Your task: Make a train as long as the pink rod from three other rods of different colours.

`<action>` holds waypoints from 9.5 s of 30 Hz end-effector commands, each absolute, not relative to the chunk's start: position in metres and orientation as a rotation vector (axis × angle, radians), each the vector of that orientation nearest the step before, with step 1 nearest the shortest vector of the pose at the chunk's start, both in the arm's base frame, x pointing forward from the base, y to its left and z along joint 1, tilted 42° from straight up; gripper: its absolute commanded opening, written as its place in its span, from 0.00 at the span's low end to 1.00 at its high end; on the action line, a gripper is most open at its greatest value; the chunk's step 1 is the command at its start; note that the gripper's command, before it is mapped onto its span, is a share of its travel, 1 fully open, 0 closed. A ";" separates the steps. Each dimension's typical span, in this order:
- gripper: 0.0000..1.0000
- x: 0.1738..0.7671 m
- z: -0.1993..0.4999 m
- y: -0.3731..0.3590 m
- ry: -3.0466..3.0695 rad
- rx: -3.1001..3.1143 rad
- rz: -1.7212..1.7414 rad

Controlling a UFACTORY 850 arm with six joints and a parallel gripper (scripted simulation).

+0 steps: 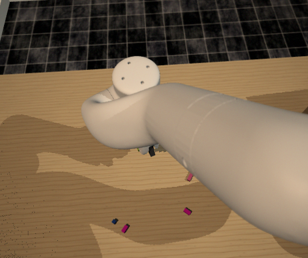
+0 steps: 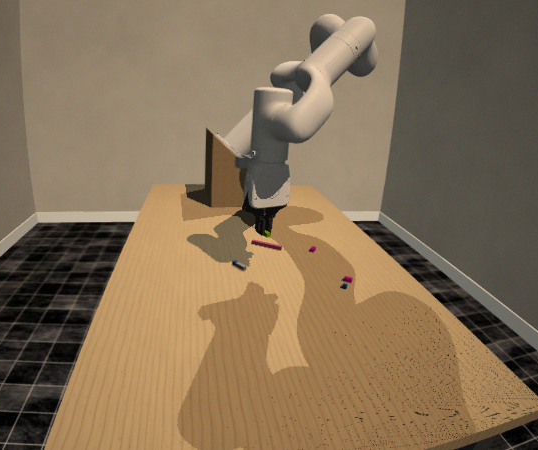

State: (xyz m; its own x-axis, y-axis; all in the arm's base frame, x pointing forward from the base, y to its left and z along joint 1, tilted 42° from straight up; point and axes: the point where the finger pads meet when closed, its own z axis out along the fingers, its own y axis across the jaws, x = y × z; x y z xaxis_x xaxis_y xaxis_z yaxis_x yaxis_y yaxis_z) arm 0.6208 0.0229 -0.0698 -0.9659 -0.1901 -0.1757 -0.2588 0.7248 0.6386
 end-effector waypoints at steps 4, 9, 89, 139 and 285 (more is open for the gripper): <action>0.04 0.635 -0.084 0.006 2.676 -0.703 1.016; 0.04 0.636 -0.085 0.004 2.663 -0.730 1.011; 0.04 0.638 -0.151 0.063 2.662 -0.730 1.011; 0.04 0.638 -0.153 0.064 2.662 -0.730 1.011; 1.00 0.637 -0.069 -0.012 2.662 -0.730 1.011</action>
